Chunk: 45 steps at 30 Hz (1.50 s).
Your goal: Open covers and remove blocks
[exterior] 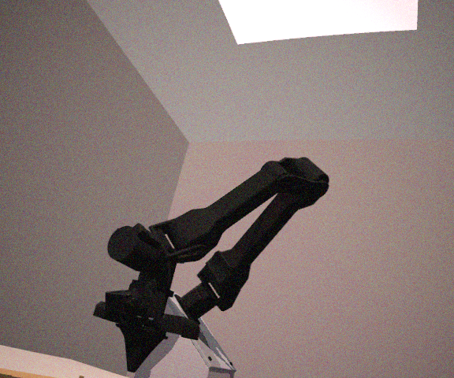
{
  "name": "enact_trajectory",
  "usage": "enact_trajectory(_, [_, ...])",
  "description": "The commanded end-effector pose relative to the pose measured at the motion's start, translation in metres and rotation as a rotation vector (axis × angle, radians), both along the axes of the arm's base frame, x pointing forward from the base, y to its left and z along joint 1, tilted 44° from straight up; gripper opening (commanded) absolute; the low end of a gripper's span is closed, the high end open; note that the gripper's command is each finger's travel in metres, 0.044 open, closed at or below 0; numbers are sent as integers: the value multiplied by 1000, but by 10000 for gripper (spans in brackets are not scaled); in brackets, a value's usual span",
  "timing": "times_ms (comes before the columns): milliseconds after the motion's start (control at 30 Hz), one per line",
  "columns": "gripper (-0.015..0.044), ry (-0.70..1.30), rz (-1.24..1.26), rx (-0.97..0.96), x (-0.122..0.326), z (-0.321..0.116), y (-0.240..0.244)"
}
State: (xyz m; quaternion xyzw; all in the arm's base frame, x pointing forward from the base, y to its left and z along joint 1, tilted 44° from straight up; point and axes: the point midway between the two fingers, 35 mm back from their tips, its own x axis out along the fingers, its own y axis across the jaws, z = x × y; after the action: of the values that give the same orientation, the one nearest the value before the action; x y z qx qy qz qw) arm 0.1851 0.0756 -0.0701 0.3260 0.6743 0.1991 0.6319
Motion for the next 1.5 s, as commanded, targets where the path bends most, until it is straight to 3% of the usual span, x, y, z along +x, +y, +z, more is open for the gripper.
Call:
enact_trajectory(0, [0,7,-4,0,-1,-4,3])
enact_trajectory(1467, [0,9,-3,8,-4,-31,31])
